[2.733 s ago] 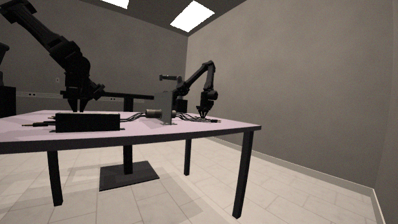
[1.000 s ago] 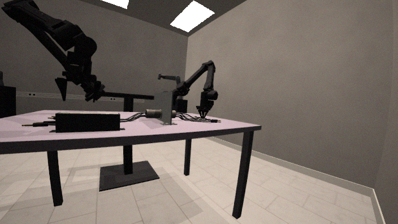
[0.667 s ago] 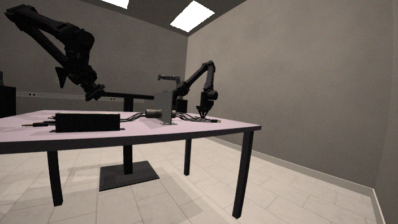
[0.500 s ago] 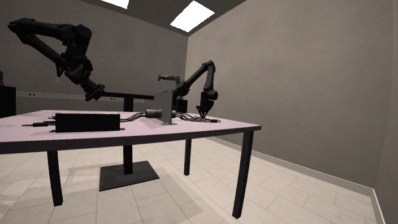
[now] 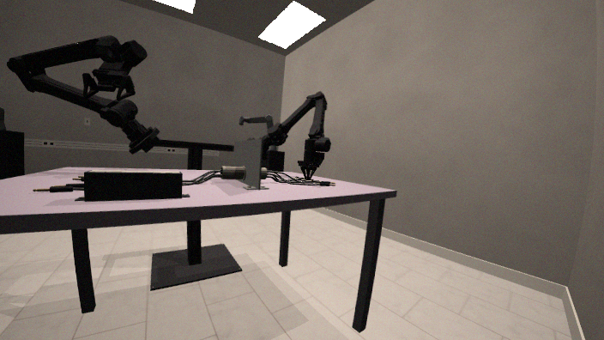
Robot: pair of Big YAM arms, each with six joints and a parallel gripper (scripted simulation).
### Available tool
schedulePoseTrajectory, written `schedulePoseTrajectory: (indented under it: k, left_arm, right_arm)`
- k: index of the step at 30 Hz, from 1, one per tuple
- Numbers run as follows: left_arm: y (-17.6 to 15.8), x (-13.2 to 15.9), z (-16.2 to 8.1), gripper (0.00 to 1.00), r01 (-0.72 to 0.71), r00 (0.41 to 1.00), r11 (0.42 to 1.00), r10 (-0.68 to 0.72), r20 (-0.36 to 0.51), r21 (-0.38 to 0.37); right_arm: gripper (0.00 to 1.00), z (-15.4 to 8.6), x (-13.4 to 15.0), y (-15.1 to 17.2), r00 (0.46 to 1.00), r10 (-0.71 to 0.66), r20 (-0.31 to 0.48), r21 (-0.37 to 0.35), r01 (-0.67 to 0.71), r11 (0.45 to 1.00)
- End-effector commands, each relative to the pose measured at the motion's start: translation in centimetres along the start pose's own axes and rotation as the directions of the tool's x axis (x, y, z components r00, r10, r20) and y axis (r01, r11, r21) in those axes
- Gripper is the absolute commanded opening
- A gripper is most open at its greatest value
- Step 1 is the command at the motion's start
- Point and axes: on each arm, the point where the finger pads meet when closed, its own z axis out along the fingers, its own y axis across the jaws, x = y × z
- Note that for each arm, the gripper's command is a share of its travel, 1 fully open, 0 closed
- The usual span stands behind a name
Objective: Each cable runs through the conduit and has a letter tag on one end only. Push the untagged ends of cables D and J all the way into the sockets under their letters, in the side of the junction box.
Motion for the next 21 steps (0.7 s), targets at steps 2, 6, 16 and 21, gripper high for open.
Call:
schedulePoseTrajectory:
  k: [2, 6, 16, 21]
  left_arm:
    - [-0.42, 0.06, -0.24, 0.05, 0.000, 1.000, 1.000, 0.000, -0.003, 0.014]
    - [-0.42, 0.06, -0.24, 0.05, 0.000, 1.000, 1.000, 0.000, -0.003, 0.014]
    - [-0.42, 0.06, -0.24, 0.05, 0.000, 1.000, 1.000, 0.000, -0.003, 0.014]
    - [-0.42, 0.06, -0.24, 0.05, 0.000, 1.000, 1.000, 0.000, -0.003, 0.014]
  right_arm:
    - [1.00, -1.02, -0.71, -0.19, 0.997, 0.076, -0.002, 0.030, -0.076, 0.997]
    - [1.00, -1.30, -0.69, -0.35, 0.998, 0.063, 0.006, 0.030, -0.063, 0.998]
    - [1.00, -1.19, -0.71, -0.98, 0.999, 0.048, 0.002, 0.040, -0.048, 0.998]
    - [1.00, -1.19, -0.75, -0.92, 0.999, 0.053, 0.003, 0.038, -0.053, 0.998]
